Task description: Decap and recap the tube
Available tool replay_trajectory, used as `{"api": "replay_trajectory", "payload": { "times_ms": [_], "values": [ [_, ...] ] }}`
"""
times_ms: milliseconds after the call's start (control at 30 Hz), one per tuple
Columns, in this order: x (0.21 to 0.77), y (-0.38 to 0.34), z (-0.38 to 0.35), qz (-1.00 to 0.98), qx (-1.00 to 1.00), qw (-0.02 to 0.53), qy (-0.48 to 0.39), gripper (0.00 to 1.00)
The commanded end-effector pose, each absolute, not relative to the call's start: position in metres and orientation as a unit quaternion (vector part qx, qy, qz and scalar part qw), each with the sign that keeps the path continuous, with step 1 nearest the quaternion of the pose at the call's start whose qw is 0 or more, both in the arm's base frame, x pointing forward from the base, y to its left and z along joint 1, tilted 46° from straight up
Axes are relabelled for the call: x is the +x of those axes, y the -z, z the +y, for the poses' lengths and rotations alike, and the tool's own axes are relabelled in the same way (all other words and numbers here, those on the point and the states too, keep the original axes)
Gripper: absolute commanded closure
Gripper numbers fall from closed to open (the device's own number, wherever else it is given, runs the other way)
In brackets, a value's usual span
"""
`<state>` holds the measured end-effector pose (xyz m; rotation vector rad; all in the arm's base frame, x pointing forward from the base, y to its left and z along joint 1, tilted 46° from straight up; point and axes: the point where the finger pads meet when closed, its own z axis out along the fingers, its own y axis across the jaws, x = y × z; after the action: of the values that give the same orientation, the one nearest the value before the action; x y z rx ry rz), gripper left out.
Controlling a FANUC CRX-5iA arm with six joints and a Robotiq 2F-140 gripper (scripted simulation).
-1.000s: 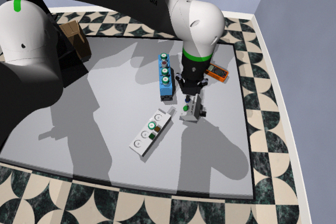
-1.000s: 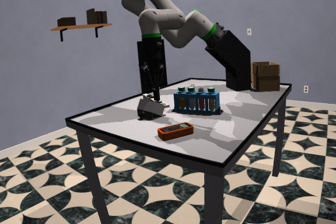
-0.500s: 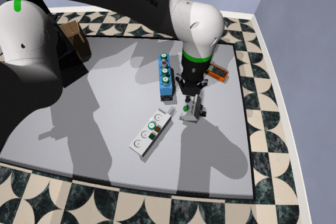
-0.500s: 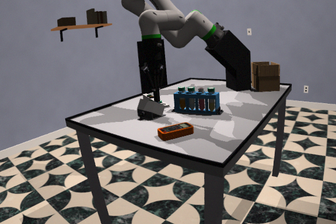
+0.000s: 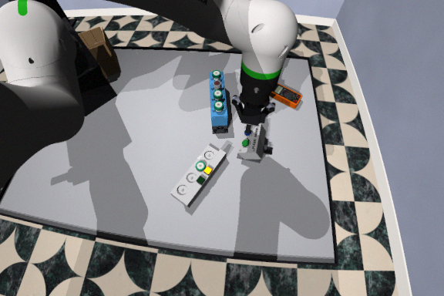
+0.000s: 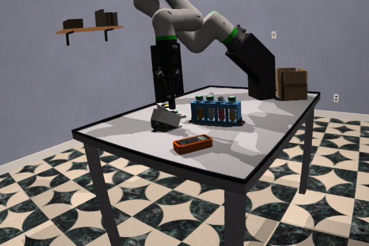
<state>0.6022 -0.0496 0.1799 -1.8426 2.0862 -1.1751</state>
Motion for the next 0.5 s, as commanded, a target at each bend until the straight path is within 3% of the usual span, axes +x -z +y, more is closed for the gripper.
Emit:
{"api": "replay_trajectory", "payload": {
  "times_ms": [0,367,400,467],
  "values": [
    [0.596,-0.188,-0.044,0.689,-0.609,0.061,0.388,0.90],
    [0.592,-0.193,-0.041,0.689,-0.609,0.061,0.388,0.90],
    [0.588,-0.193,-0.048,0.663,-0.637,0.044,0.391,0.00],
    [0.580,-0.193,-0.062,0.608,-0.690,0.012,0.393,0.00]
  ]
}}
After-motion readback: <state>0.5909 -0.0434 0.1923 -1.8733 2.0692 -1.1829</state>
